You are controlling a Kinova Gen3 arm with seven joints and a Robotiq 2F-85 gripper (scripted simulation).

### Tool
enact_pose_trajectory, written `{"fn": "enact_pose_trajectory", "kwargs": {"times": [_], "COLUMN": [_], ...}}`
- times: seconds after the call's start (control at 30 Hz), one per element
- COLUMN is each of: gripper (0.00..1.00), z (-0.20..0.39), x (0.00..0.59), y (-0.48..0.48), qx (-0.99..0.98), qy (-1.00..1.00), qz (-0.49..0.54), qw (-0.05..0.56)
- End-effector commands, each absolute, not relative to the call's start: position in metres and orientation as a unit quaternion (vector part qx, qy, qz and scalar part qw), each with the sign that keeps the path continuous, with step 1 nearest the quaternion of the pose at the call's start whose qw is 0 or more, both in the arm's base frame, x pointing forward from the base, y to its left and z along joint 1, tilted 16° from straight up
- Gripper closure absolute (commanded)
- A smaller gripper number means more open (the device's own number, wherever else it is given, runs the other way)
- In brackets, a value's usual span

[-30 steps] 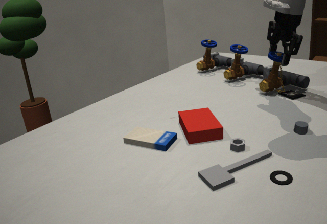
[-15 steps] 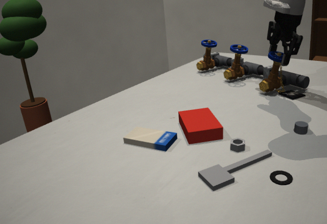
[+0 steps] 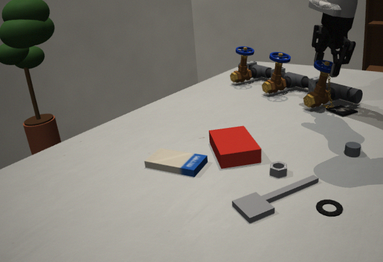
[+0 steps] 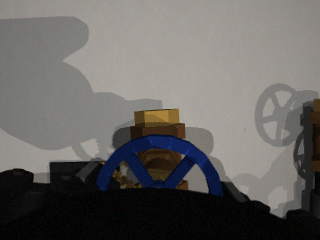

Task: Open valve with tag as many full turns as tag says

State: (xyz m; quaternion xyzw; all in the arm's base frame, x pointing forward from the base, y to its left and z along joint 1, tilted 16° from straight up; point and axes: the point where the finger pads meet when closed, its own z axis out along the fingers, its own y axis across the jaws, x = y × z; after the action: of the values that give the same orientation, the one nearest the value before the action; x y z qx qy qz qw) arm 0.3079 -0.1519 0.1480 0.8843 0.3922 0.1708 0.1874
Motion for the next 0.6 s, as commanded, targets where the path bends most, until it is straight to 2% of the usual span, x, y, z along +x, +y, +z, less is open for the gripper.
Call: {"fn": "enact_pose_trajectory", "kwargs": {"times": [0.0, 0.57], "gripper": [0.29, 0.29], "z": [0.1483, 0.1483], "x": [0.3080, 0.3080], "y": [-0.1520, -0.1520], "qx": [0.879, 0.821], "qy": [0.402, 0.511], "qz": [0.169, 0.144], "qw": [0.190, 0.210]}}
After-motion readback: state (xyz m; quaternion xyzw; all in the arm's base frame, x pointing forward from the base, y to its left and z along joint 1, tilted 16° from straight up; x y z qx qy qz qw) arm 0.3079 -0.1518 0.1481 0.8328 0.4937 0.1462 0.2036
